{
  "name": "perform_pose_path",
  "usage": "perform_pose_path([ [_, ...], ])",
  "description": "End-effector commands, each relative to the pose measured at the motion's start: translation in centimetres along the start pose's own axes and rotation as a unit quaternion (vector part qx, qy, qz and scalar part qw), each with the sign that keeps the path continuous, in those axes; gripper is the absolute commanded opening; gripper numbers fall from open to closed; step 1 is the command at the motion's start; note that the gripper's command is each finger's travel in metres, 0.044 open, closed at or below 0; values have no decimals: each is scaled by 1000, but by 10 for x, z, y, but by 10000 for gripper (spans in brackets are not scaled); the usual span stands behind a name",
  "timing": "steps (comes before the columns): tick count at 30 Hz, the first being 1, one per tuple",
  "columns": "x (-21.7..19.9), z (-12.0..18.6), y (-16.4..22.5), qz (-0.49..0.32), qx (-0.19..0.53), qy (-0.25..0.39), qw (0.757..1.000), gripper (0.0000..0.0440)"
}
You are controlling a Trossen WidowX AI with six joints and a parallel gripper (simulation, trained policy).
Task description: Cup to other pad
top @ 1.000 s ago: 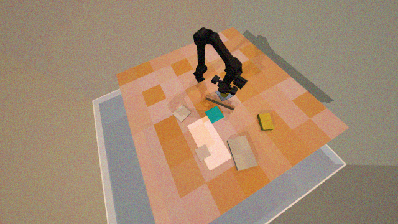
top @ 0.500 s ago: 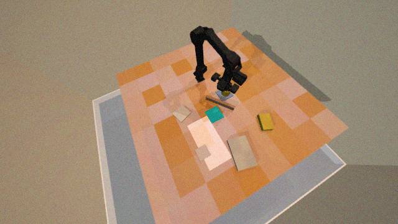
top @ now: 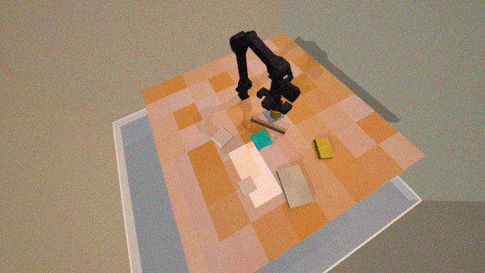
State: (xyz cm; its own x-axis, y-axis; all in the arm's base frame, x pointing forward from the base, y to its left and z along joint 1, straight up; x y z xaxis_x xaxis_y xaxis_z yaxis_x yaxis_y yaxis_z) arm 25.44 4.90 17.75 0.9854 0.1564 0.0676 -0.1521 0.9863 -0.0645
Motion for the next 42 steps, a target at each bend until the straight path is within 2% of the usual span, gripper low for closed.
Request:
perform_pose_path([
  [1,8,9,-12,-22,-5,-25,999,2],
  [18,41,-1,-63,-85,-26,-75,993,0],
  [30,54,-29,-92,-113,-37,-87,989,0],
  [42,53,-63,-103,-126,-41,-81,988,10],
])
Point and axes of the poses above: the point midway between the two fingers, 35 mm back from their tips, its own z axis back along the fingers, its own x axis across the jaws, y = z × x, the point moved 3 cm from there along z, back along the fingers, and after that the axes turned 9 degrees about -z, right-handed, at the moved point
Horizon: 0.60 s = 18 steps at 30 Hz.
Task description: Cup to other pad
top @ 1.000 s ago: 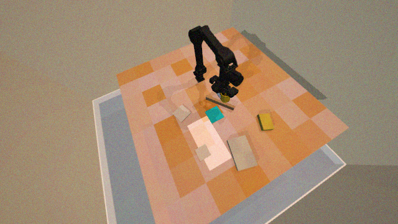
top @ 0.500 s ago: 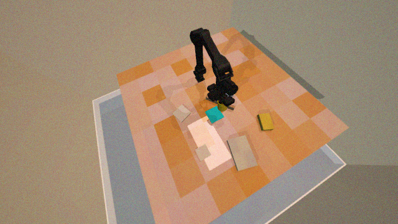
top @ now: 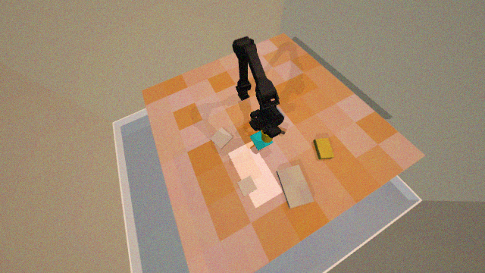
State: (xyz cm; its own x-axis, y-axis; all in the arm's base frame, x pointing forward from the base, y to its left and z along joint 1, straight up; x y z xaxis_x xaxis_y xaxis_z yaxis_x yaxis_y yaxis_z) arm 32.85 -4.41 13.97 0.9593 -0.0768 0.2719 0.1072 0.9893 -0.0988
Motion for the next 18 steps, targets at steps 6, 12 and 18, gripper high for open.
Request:
perform_pose_path([
  [6,-15,-27,-4,-6,-5,25,1000,39],
  [12,-24,-36,-7,-11,-7,37,999,78],
  [18,-20,-35,-11,-24,0,18,1000,163],
])
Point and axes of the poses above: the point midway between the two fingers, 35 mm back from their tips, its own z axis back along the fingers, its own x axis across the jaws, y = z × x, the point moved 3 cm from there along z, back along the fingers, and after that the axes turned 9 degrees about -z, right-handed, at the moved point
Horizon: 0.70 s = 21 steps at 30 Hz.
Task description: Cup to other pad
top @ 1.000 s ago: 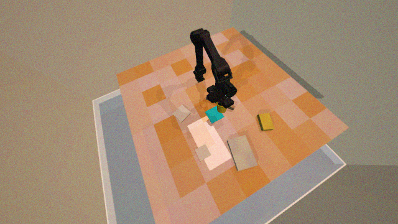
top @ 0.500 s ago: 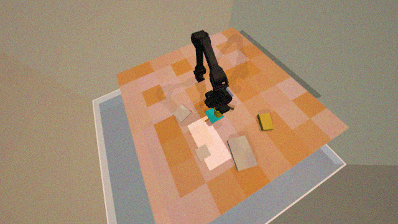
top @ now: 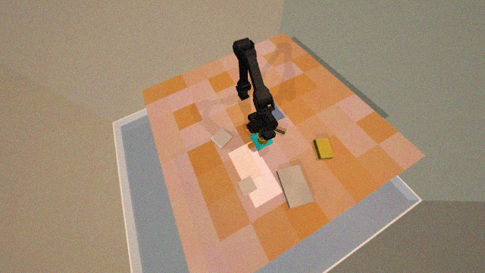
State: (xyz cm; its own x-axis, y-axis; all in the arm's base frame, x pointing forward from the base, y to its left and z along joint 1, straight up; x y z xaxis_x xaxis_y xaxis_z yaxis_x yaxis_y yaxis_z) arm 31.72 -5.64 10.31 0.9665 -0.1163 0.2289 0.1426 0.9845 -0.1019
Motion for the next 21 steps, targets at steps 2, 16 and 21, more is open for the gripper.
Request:
perform_pose_path([
  [2,2,1,-3,-9,8,-15,1000,160],
  [16,-5,28,-9,-14,29,-40,999,205],
  [21,-6,43,-12,-20,34,-52,998,232],
])
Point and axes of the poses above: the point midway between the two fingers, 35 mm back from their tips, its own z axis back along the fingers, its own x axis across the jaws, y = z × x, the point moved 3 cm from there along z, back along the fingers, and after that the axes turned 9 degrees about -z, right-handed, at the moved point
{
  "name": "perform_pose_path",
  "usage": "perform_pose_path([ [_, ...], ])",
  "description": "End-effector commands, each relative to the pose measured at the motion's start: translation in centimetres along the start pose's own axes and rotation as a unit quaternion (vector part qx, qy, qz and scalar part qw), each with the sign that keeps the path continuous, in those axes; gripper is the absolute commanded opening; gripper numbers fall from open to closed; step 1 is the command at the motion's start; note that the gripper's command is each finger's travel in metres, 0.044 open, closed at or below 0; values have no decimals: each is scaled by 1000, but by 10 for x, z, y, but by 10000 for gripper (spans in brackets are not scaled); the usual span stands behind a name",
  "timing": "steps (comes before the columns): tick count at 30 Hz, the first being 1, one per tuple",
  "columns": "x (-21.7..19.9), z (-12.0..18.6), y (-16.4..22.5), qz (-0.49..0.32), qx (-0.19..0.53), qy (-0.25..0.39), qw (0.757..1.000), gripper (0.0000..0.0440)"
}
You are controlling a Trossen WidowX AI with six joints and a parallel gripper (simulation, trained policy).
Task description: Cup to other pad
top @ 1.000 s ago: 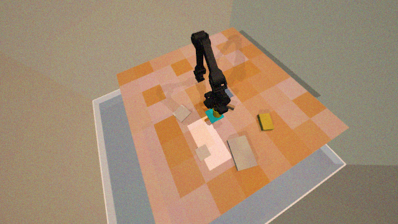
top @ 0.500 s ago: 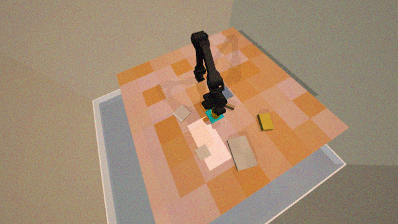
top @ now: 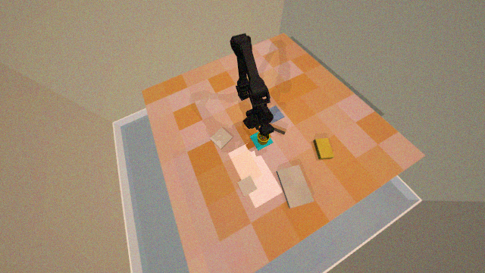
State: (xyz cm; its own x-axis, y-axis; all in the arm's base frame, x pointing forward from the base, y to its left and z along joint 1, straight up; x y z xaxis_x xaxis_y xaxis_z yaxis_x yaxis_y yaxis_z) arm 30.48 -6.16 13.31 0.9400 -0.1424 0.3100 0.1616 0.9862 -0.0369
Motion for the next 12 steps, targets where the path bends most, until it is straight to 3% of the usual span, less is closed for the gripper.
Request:
perform_pose_path([
  [1,-1,15,-2,-3,6,-14,1000,236],
  [6,1,34,-5,-9,7,-31,999,256],
  [12,6,56,-12,-16,6,-51,999,355],
])
Point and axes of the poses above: the point midway between the two fingers, 35 mm back from their tips, its own z axis back along the fingers, its own x axis across the jaws, y = z × x, the point moved 3 cm from there along z, back along the fingers, and after that the axes turned 9 degrees about -z, right-handed, at the moved point
